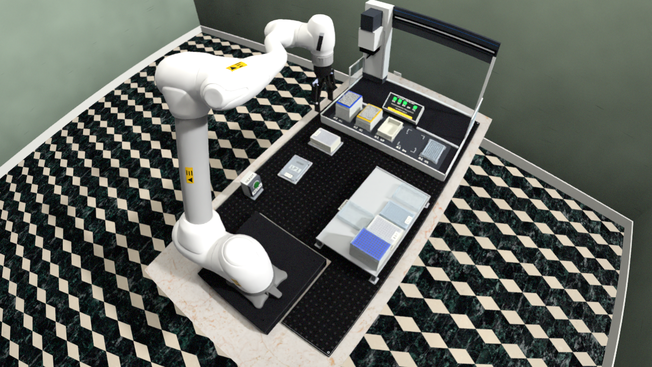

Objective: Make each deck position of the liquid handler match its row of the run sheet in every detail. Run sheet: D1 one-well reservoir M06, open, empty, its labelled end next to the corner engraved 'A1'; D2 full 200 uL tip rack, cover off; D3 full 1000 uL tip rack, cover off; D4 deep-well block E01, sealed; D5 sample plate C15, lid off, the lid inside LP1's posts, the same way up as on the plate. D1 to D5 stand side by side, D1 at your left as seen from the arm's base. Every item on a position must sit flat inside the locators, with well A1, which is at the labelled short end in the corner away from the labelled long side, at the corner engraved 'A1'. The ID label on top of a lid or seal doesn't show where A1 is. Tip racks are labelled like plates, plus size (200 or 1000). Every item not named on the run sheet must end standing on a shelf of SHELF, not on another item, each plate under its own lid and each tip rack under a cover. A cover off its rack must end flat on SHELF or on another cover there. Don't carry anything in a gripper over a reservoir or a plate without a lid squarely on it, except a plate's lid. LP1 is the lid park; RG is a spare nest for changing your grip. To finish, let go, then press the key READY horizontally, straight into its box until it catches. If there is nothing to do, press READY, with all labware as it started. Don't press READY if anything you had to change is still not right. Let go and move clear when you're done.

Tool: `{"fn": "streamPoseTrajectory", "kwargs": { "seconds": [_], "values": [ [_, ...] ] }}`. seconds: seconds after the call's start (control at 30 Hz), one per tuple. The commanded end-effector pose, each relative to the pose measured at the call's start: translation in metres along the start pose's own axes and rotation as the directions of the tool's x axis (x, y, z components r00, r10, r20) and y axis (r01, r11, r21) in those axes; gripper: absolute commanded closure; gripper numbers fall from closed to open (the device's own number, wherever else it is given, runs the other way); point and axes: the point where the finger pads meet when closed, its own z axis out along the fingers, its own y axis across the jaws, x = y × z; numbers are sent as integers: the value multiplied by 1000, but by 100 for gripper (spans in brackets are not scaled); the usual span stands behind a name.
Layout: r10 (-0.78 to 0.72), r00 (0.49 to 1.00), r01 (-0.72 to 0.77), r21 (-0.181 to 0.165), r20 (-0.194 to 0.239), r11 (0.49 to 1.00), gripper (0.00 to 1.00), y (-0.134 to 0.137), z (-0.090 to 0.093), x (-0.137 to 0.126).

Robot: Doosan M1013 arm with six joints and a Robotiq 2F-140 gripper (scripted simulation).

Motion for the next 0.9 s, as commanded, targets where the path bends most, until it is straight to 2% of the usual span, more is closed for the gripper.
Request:
{"fn": "streamPoseTrajectory", "kwargs": {
  "seconds": [0.0,0.87],
  "values": [
    [0,1000,0,1,1,1000,34,0,4,0],
    [0,1000,0,1,1,1000,34,0,40,0]
  ]
}}
